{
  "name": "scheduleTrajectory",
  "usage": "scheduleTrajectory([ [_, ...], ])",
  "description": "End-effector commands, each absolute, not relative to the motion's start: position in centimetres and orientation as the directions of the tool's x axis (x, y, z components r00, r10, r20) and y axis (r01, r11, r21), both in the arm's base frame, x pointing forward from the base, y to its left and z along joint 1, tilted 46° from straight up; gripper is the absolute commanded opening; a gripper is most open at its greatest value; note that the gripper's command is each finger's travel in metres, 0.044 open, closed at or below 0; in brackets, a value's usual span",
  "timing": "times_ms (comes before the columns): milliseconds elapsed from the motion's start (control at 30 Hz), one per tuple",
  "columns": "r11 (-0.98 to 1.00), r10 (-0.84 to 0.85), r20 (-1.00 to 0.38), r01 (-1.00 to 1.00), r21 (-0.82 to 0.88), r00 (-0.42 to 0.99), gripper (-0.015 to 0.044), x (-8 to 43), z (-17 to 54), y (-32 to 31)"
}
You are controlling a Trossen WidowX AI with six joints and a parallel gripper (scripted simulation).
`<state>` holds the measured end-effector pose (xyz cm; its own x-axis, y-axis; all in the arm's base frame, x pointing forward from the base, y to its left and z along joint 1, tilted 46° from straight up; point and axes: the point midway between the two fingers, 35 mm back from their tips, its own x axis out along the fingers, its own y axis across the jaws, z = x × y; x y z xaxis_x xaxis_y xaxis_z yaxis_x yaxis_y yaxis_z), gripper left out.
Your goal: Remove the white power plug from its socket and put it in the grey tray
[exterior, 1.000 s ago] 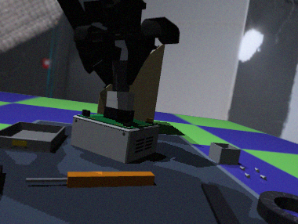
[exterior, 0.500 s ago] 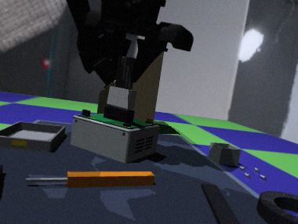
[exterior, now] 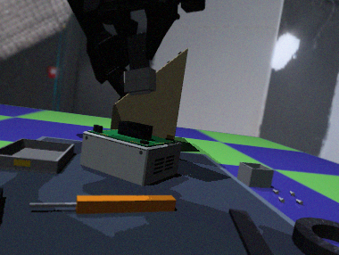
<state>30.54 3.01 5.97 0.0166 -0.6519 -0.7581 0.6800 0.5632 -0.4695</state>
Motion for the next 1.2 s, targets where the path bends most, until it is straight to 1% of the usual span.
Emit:
scheduleTrajectory([
  [0,0.532,-0.676,-0.737,0.68,-0.505,-0.018,0.0,30.9,6.2,4.0],
  [67,0.491,-0.706,-0.705,0.678,-0.547,-0.058,0.0,31.2,6.2,4.6],
  [500,0.491,-0.706,-0.706,0.678,-0.547,-0.058,0.0,31.2,6.2,4.3],
  [1167,0.49,-0.708,-0.704,0.678,-0.549,-0.058,0.0,30.5,6.7,-1.7],
])
